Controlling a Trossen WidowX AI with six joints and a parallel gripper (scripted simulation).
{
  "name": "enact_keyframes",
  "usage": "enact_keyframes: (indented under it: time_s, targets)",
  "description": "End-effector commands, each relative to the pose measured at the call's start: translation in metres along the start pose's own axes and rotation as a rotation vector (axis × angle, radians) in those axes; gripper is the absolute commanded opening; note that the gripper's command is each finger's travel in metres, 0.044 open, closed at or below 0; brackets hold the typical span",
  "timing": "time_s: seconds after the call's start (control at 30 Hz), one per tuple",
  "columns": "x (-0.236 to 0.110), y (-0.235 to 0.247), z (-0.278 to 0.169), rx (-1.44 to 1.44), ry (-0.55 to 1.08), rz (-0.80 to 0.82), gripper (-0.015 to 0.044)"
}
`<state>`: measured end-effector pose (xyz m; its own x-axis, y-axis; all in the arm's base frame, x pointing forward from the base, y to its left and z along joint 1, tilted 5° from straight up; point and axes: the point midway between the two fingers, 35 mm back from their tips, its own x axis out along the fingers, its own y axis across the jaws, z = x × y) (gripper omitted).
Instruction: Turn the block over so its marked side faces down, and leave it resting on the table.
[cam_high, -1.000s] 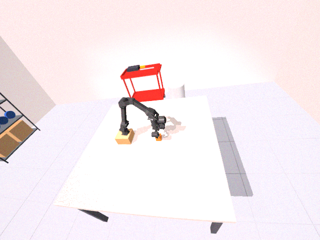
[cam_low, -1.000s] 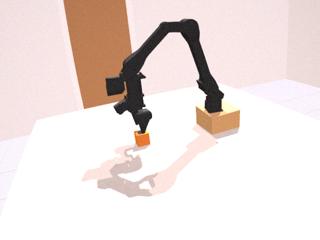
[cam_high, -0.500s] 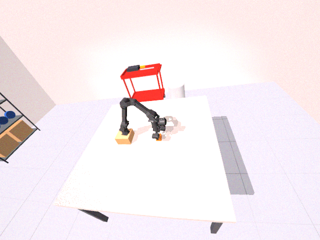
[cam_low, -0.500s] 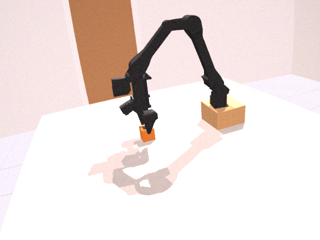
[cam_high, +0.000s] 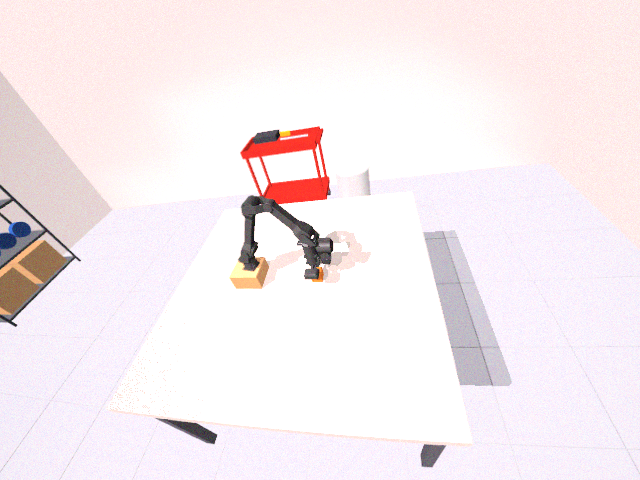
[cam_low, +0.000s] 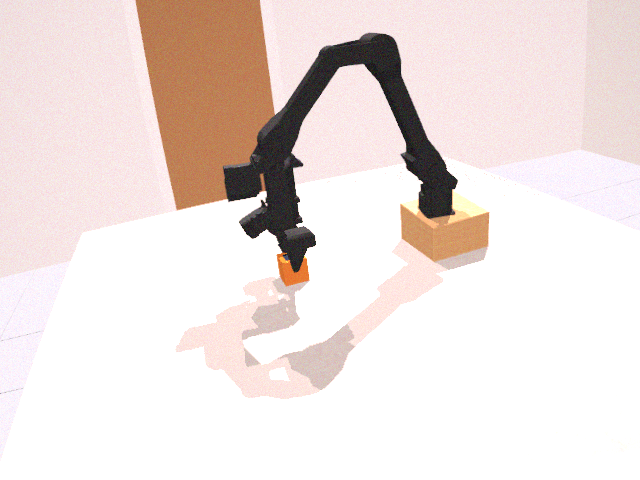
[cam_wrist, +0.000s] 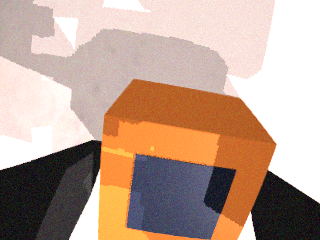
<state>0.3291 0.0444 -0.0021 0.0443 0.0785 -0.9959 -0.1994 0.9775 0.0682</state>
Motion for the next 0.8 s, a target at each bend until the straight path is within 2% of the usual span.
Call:
enact_keyframes:
  time_s: [0.0,0.6,0.73,0.77]
  targets:
    - [0.001,0.001,-0.001,0.004,0.0,0.003,0.0223]
    - [0.001,0.001,-0.001,0.004,0.0,0.003,0.0103]
    - [-0.018,0.0,0.0,0.004,0.0,0.003,0.0]
    - [-0.024,0.0,0.0,0.004,0.0,0.003,0.0]
